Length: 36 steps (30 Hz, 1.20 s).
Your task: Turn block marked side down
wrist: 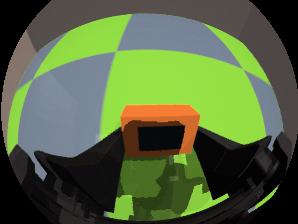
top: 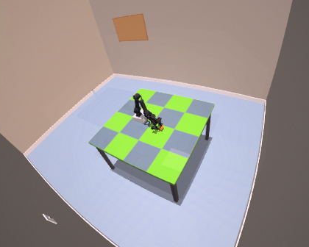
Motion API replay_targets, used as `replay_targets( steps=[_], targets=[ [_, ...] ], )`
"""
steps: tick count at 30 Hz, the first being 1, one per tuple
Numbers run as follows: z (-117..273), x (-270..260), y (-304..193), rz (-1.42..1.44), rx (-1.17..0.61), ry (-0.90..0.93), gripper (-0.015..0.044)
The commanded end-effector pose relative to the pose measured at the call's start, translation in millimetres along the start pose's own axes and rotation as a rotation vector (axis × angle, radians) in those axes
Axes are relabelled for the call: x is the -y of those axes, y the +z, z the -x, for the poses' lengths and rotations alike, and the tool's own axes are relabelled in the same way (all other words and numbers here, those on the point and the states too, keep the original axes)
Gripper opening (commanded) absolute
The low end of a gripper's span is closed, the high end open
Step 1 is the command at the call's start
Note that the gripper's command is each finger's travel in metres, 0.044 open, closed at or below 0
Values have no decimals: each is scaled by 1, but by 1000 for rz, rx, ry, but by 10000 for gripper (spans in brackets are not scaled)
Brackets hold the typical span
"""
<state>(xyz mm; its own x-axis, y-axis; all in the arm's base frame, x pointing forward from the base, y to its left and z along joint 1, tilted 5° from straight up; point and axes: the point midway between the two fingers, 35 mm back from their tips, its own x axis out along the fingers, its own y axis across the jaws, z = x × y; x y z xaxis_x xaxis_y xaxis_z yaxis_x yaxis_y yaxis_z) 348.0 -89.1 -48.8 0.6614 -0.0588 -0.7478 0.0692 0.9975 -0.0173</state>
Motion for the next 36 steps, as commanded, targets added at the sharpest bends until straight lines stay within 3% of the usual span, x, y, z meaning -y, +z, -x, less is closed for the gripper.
replay_targets(
  steps=[1,26,36],
  targets=[
    [-5,0,-6,-6,46,4,0],
    [9,-4,-19,18,372,1,0],
    [10,-4,-19,19,380,1,0]
  ],
)
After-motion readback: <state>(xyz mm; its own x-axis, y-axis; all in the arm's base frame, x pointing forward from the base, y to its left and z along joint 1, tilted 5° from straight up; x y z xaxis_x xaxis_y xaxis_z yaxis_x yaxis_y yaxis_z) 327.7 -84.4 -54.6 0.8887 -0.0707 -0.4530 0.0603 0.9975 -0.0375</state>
